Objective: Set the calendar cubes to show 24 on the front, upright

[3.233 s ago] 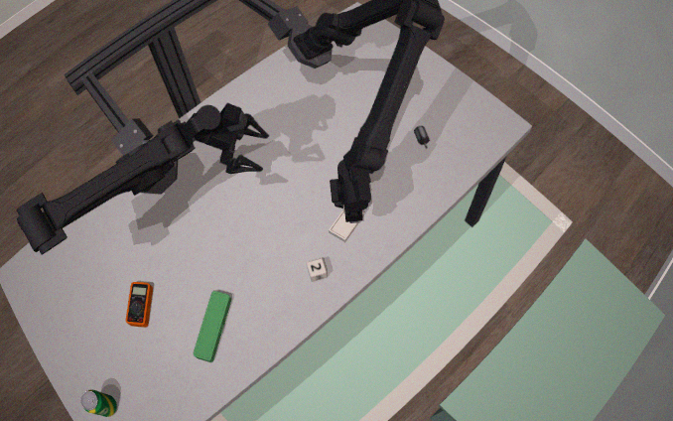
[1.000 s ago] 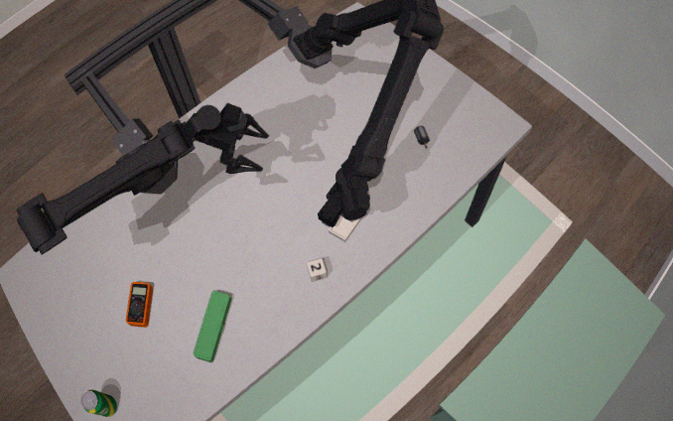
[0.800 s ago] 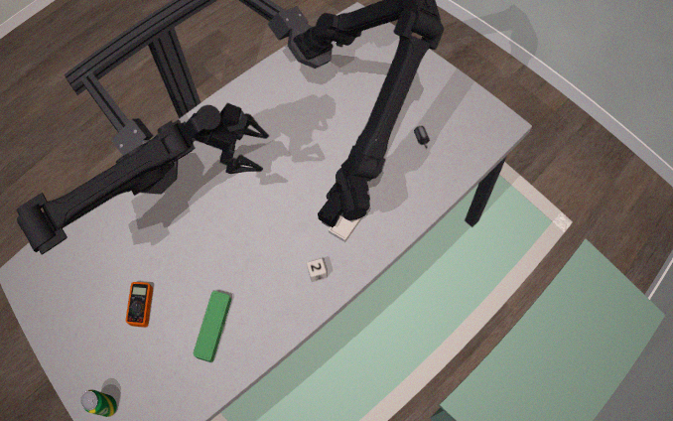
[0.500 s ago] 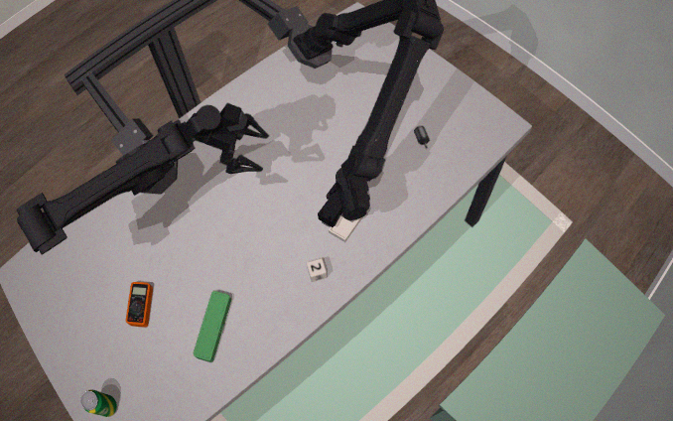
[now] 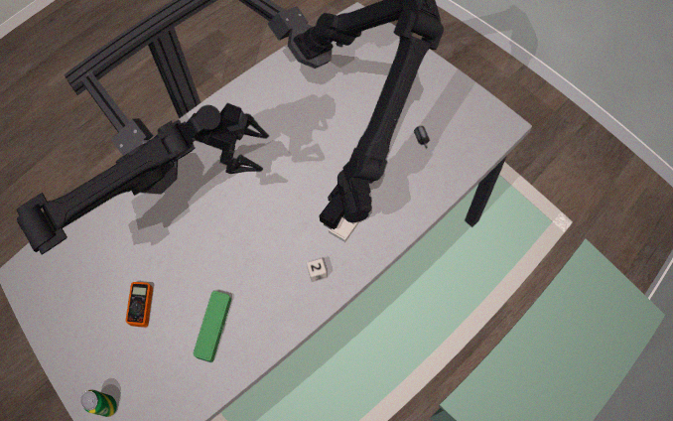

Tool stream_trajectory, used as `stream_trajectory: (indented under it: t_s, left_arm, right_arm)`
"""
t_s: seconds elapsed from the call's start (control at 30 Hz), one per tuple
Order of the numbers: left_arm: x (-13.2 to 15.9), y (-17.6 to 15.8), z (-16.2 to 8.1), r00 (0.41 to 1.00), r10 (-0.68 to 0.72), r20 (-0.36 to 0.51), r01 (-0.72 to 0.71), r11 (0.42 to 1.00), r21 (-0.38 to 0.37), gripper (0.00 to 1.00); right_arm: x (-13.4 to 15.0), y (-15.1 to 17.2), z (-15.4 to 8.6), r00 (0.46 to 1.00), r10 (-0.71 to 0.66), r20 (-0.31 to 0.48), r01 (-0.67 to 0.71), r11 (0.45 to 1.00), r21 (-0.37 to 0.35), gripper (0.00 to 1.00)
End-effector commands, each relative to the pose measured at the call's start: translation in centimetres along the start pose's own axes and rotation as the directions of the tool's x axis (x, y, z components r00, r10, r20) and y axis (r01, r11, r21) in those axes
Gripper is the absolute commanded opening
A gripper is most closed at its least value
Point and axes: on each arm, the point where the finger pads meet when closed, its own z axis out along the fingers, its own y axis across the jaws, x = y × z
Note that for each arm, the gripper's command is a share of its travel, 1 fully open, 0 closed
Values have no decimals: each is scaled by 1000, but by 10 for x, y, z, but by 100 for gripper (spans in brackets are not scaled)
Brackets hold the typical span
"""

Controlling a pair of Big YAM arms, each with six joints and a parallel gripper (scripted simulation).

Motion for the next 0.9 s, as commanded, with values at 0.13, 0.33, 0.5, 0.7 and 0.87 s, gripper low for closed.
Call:
stream_trajectory:
  t_s: [0.13,0.33,0.5,0.7,0.87]
  left_arm:
    - [-1,5,21,1000,-7,4,7,1000,-6,40]
    - [-3,7,30,1000,-13,7,13,1000,2,40]
    - [-14,24,0,999,-27,22,27,1000,-9,40]
    - [-20,24,-8,1000,-13,29,14,1000,-11,40]
    - [-20,24,-8,999,-13,29,14,1000,-12,40]
  right_arm:
    - [-5,0,0,1000,4,12,-4,1000,2,100]
    - [-5,0,0,1000,4,12,-4,1000,2,100]
    - [-5,0,0,1000,4,12,-4,1000,2,100]
    - [-5,0,0,1000,4,12,-4,1000,2,100]
    - [-5,0,0,1000,4,12,-4,1000,2,100]
